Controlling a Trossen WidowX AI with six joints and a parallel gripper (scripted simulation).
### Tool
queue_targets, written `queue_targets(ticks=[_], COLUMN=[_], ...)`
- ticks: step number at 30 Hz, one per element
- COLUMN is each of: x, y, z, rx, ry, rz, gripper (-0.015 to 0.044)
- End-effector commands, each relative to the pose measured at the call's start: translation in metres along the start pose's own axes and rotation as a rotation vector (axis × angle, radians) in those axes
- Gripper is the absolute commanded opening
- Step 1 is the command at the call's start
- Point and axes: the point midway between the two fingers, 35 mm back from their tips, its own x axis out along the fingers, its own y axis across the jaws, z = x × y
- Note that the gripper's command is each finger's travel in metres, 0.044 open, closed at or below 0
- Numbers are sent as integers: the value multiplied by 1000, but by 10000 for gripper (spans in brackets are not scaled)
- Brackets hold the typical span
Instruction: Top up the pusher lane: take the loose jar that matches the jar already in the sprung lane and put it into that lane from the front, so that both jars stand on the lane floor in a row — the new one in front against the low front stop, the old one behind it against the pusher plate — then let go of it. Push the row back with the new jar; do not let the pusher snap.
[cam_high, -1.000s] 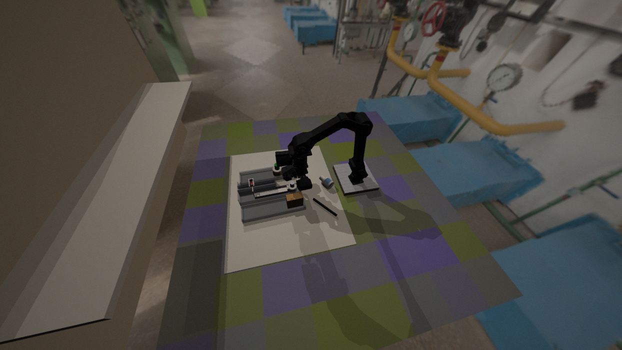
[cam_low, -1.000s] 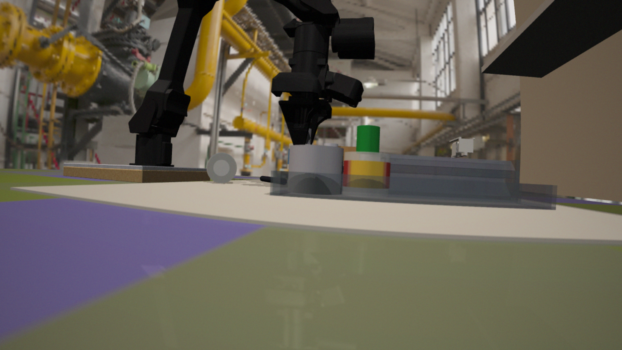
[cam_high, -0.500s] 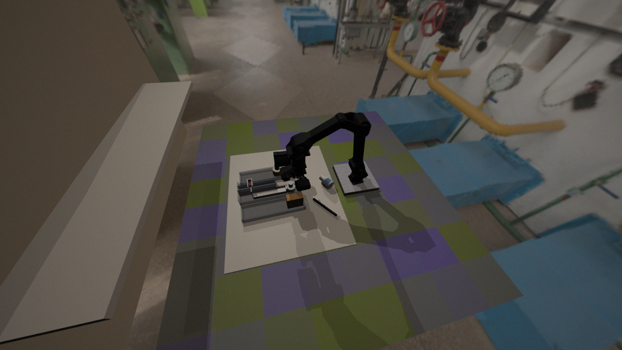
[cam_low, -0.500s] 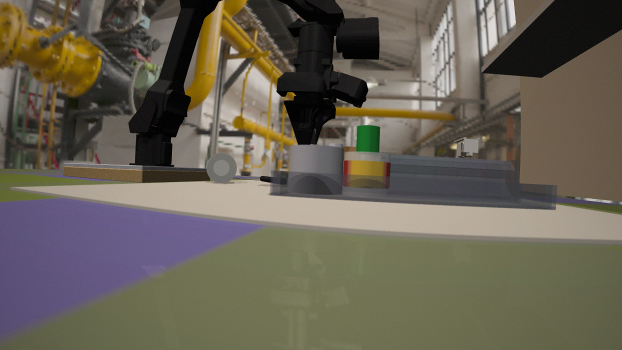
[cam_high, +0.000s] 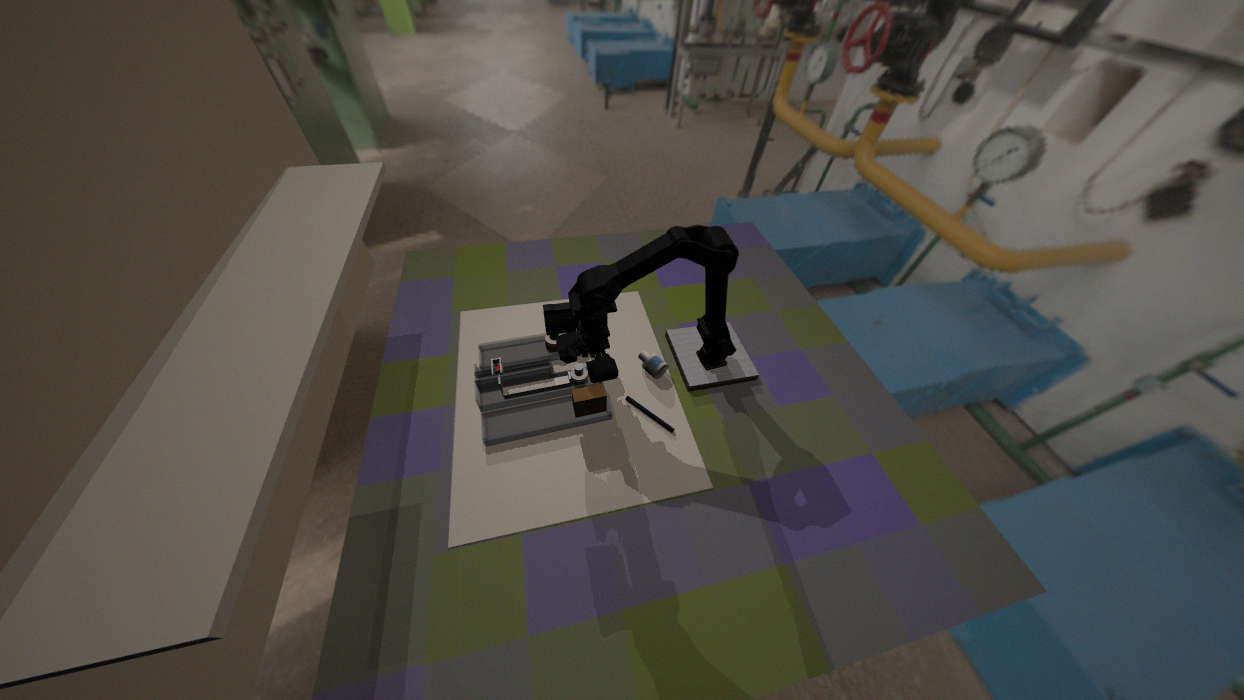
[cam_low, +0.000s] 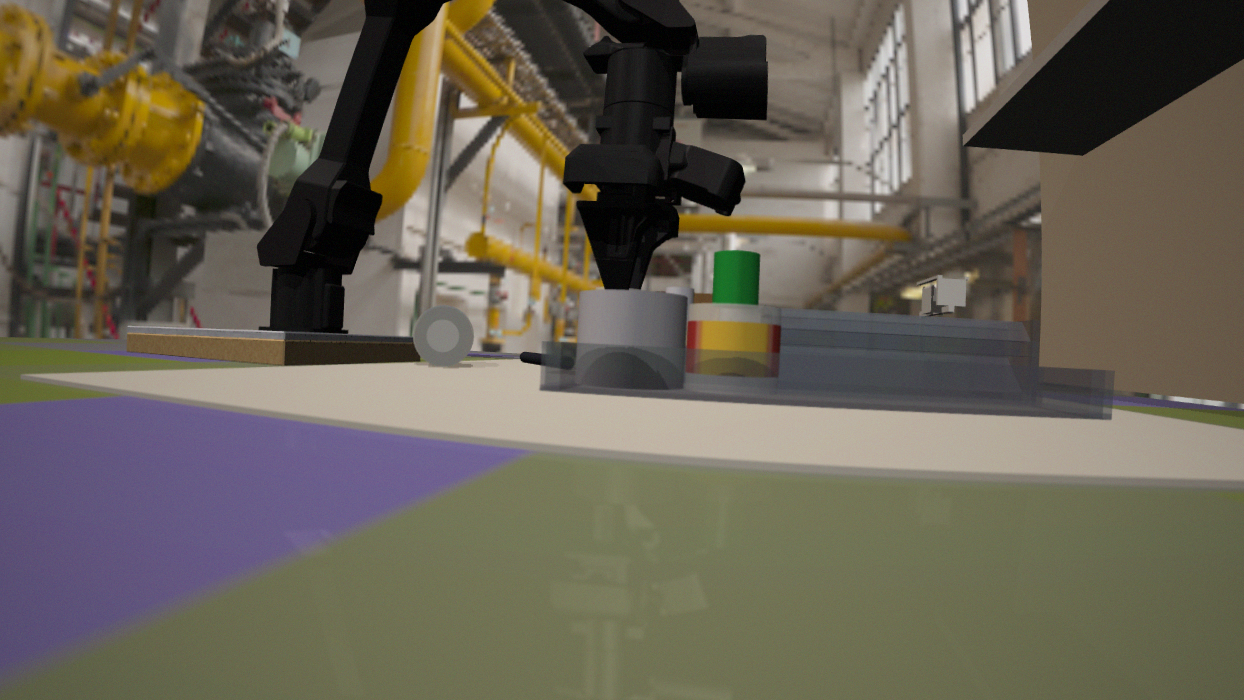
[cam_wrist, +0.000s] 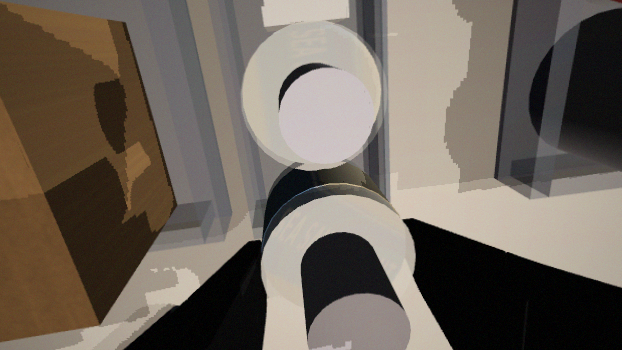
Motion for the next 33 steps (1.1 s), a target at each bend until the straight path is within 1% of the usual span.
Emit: queue_targets(ticks=[1, 33], x=[-4, -9], y=[0, 0], z=[10, 24], rx=[4, 4], ry=[-31, -32], rz=[0, 0], gripper=[0, 0])
